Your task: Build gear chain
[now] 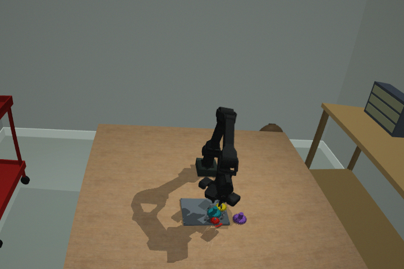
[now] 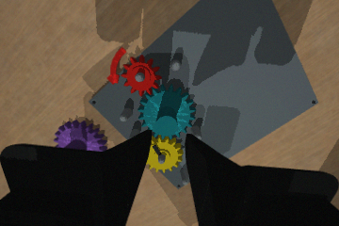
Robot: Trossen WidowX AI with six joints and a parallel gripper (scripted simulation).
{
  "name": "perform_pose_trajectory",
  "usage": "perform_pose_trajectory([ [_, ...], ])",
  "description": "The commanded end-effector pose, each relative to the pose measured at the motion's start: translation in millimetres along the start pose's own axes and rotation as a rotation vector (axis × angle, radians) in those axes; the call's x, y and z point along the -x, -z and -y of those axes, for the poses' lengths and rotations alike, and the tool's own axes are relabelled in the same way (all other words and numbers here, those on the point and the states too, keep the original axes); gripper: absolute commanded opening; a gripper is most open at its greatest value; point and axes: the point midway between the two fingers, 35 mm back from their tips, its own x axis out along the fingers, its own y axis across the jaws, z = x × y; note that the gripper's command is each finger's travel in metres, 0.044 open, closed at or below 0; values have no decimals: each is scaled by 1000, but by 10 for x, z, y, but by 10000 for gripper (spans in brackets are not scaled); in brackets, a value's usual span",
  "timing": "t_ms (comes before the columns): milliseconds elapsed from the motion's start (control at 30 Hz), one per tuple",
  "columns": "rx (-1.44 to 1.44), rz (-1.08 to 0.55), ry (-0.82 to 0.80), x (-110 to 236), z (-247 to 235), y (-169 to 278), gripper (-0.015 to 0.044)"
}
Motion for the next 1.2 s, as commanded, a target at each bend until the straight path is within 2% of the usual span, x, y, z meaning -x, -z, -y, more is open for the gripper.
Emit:
perform_pose_trajectory([
  [0,8,10,-9,229,-15,-12,140],
  [67,8,10,-9,229,-15,-12,140],
  [100,2,12,-10,168,-17,-17,166],
  [233,2,12,-10,617,13,20,271],
  [433,2,12,-10,645,16,24,429],
  [467,2,12,-10,645,16,24,440],
  [1167,2,12,-10,645,16,24,440],
])
